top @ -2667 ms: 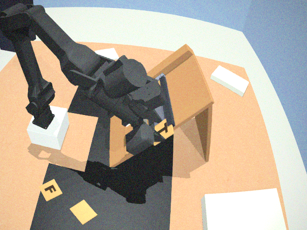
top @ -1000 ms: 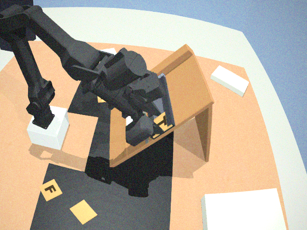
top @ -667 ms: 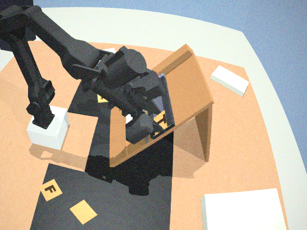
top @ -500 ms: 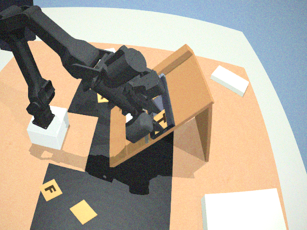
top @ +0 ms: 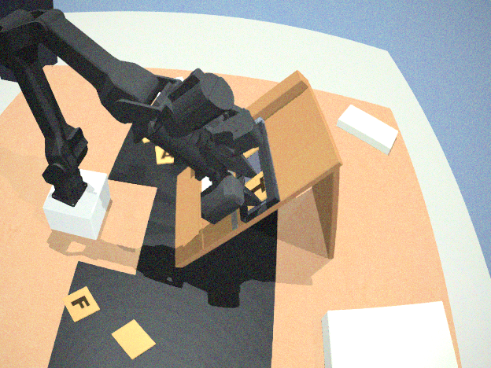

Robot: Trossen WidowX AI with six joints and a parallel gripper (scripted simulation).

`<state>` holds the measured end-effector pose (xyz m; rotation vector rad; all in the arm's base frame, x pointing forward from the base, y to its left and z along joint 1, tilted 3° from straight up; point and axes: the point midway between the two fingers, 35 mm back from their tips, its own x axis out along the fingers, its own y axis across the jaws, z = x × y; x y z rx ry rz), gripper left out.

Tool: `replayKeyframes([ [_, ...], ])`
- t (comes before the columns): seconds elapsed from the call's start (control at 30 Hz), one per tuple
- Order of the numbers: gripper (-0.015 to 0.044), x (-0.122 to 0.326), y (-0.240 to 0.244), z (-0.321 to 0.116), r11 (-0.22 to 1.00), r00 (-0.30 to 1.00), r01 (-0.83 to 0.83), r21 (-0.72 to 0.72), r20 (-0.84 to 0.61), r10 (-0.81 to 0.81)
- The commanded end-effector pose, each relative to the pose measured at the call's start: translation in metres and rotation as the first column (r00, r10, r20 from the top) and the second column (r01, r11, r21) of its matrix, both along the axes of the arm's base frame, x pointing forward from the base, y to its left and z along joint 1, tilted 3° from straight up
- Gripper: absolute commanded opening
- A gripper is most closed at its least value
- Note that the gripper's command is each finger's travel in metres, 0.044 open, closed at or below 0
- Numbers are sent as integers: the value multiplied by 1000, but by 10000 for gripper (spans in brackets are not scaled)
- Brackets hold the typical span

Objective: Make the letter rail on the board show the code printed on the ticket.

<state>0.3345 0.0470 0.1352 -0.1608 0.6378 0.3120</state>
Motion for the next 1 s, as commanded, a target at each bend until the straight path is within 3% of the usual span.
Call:
replayKeyframes([
  [0.0, 0, -1, 2, 0, 1000, 1000, 6, 3, 1, -6],
  [0.97, 0, -6, 17, -1, 1000, 1000, 6, 4, 1, -6],
])
